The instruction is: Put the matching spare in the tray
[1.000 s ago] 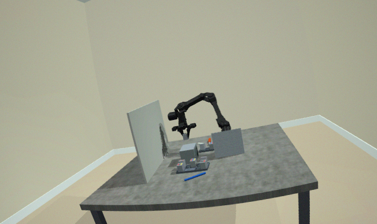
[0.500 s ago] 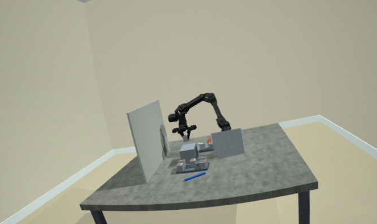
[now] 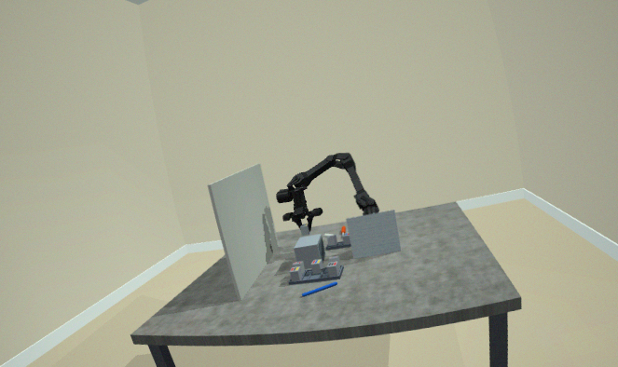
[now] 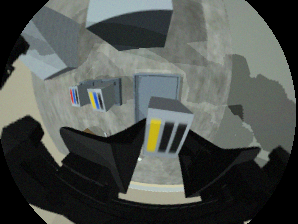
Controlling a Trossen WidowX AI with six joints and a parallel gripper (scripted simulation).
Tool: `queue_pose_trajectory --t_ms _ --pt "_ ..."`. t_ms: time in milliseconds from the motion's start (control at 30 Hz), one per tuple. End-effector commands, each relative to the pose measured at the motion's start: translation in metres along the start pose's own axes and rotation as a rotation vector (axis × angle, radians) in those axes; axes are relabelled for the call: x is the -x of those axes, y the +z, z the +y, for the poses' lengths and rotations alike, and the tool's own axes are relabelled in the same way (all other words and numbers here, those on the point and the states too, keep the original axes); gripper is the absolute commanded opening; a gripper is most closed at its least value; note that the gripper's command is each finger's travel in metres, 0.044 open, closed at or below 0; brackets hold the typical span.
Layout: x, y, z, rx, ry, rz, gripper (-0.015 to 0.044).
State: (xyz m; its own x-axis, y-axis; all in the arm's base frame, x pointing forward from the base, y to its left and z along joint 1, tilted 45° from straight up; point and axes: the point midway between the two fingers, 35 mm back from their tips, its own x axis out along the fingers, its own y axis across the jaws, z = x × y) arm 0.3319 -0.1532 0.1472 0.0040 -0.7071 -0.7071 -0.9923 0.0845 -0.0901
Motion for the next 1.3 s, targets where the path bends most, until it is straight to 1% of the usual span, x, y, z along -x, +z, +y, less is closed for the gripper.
queue_pose_trajectory --t_ms 0,1267 --pt "-0.003 0.001 -0.001 0.007 -0.005 -0.004 0.0" --pt "-0.04 -0.001 0.002 0.008 -0.007 0.002 0.0"
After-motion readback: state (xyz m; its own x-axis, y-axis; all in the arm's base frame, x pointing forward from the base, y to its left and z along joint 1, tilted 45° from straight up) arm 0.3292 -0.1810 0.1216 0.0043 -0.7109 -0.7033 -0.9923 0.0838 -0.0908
